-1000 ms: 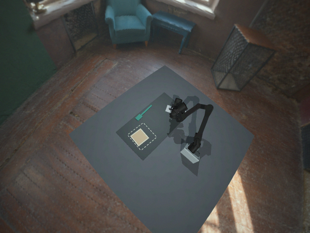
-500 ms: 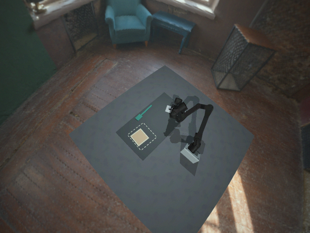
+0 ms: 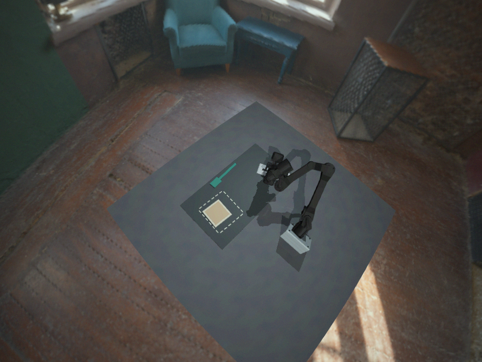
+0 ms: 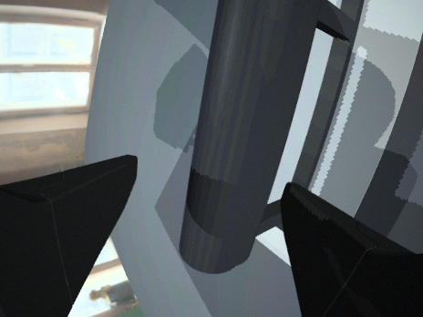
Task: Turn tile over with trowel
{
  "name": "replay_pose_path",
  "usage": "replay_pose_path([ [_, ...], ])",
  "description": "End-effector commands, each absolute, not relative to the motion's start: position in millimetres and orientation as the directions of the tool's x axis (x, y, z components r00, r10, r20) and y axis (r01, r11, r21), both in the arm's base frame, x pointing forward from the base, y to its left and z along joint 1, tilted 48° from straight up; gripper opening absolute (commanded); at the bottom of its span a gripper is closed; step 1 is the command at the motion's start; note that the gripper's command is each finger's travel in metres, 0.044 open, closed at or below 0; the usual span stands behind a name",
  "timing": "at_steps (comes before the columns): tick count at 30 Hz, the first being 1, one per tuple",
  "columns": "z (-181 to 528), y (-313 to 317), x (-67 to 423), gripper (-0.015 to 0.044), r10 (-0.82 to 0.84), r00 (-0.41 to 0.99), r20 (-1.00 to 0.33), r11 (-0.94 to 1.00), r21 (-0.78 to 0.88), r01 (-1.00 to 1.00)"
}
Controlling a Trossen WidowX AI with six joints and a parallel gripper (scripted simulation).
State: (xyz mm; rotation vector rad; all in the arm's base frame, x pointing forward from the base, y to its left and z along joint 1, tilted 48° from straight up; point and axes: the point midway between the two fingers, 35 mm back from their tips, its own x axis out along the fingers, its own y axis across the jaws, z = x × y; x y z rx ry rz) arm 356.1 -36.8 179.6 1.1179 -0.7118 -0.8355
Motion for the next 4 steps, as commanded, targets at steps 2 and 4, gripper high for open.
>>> replay_pose_path([
  [2,204.2,0.3,332.6,0.0300,-0.828,0.557,0.056,0.208,0.955,0.213],
  [4,212.3,12.8,320.4,0.0300,-0.823,0.567,0.038,0.197,0.955,0.221],
])
